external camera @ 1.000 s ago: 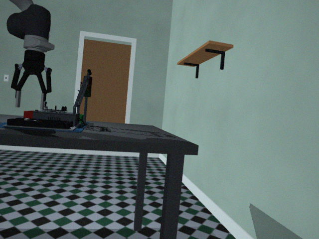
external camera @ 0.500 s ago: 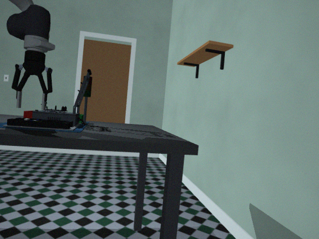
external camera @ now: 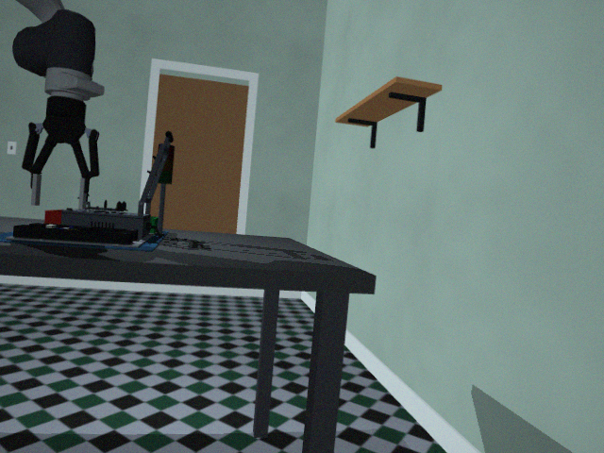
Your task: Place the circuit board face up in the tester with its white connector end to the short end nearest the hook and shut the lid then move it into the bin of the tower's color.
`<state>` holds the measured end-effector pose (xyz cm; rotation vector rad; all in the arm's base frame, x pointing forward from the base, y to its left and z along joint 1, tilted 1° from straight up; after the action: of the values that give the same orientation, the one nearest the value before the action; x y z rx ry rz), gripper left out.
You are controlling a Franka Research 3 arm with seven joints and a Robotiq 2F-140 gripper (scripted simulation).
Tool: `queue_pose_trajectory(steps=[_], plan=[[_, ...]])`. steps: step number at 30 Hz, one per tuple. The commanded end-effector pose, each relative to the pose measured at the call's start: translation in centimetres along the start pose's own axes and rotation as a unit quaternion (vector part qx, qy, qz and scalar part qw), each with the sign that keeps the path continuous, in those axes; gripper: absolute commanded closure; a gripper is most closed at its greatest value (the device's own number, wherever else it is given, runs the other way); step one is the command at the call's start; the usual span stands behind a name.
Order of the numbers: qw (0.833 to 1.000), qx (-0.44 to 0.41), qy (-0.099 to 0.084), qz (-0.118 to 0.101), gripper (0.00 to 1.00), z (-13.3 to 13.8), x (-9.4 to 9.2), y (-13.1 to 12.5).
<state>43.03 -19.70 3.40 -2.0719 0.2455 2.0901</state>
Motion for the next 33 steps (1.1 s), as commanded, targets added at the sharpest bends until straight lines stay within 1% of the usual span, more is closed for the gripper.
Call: queue_pose_trajectory(steps=[1, 3, 5, 13, 17, 33], plan=[[1.0, -0.003, 0.001, 0.0, 0.42, 0.1, 0.5, 0.1], [1.0, -0.003, 0.001, 0.0, 0.42, 0.1, 1.0, 0.1], [1.0, -0.003, 0.001, 0.0, 0.42, 0.1, 1.0, 0.1], [1.0, -0.003, 0.001, 0.0, 0.42, 0.2, 3.0, 0.1], [1.0, -0.003, 0.001, 0.0, 0.42, 0.2, 3.6, 0.1], [1.0, -0.003, 0.001, 0.0, 0.42, 0.2, 3.8, 0.1]])
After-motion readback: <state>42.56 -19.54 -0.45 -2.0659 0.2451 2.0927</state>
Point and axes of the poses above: the point where the finger pads meet when closed, its own x axis out along the fingers, its own z axis across the jaws, y = z × x, the point moved 2 cm from there along -x, back along the fingers, and after that the axes turned 12 degrees about x, right-handed, at the moved point
